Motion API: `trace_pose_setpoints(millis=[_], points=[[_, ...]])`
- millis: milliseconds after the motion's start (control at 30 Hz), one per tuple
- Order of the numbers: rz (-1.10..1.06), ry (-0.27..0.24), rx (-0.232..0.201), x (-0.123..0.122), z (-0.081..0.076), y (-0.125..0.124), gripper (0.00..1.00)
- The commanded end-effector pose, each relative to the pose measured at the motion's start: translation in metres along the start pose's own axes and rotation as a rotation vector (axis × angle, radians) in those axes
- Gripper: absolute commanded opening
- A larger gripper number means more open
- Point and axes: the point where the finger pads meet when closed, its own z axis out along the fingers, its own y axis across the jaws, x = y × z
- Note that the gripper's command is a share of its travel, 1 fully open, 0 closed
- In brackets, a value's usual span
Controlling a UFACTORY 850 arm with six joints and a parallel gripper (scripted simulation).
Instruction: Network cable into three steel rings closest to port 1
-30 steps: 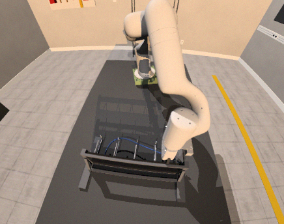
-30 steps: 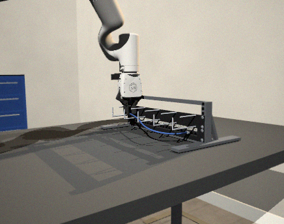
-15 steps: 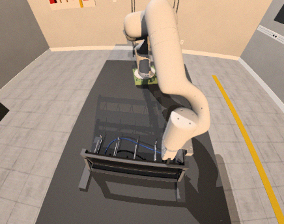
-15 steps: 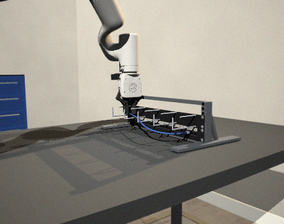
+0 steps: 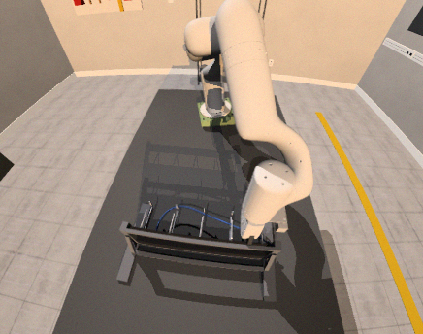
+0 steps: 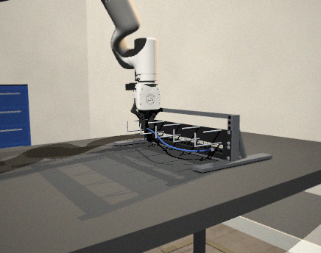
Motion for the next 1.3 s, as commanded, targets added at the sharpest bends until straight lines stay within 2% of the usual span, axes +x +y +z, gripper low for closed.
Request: trace_pose_setpoints(millis=[0, 233, 533, 1033, 1100, 1267], points=[[0.000, 0.001, -0.005, 0.000, -0.002, 0.002, 0.35], [0.000, 0.001, -0.005, 0.000, -0.005, 0.002, 0.35], [0.000, 0.001, -0.005, 0.000, -0.017, 0.002, 0.35], [0.000, 0.001, -0.005, 0.000, -0.063, 0.001, 0.35], [0.000, 0.001, -0.005, 0.000, -0.063, 0.001, 0.35], [0.000, 0.001, -0.005, 0.000, -0.074, 0.001, 0.35]])
